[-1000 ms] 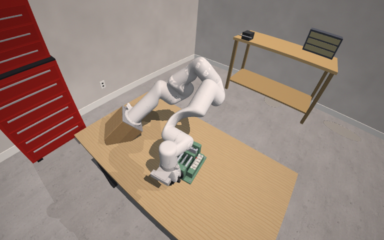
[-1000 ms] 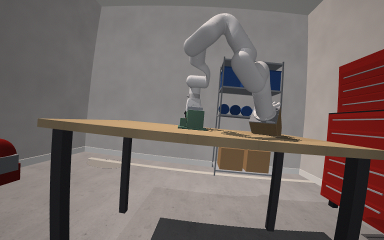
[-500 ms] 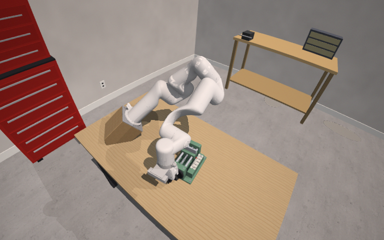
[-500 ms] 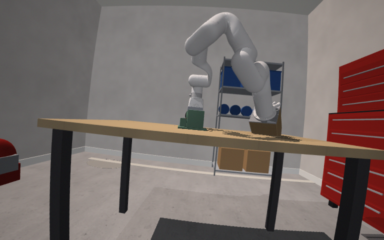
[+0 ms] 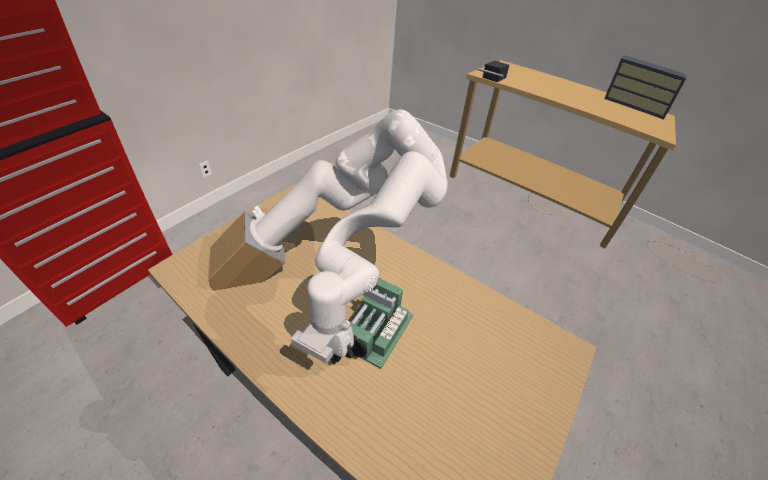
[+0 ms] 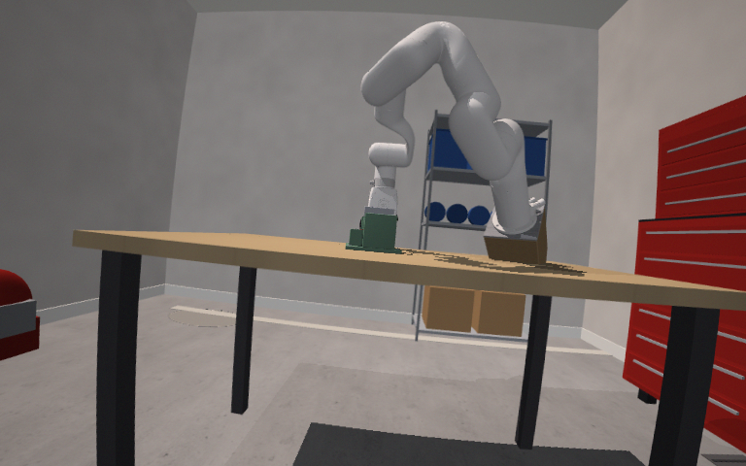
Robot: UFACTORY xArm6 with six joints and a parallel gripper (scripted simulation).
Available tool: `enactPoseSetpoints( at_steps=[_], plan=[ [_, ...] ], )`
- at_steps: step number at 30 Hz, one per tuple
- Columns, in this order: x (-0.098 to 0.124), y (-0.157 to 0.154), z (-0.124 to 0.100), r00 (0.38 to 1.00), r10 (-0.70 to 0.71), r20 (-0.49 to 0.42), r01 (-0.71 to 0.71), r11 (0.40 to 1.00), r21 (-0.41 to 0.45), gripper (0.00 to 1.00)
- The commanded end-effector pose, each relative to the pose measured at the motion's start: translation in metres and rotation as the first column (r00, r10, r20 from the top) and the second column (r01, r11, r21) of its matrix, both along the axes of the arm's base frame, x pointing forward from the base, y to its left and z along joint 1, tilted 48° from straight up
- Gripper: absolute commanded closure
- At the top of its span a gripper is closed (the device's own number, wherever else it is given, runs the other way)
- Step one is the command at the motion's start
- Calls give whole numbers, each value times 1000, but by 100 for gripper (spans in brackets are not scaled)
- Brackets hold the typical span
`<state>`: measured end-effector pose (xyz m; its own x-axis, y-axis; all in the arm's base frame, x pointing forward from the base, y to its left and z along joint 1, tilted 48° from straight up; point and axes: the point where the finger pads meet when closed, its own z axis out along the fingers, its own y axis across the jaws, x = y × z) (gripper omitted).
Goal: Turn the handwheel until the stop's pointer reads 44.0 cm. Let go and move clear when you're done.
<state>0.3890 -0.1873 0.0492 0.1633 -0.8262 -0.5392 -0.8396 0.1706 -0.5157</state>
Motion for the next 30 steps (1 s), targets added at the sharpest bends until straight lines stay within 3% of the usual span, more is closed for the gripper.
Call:
enactPoseSetpoints(
  at_steps=[1,30],
  plan=[
    [-3,-2,1,1000,-1,0,1,1000,-2,94],
    [-10,-6,5,1000,-1,0,1,1000,-2,94]
  ],
)
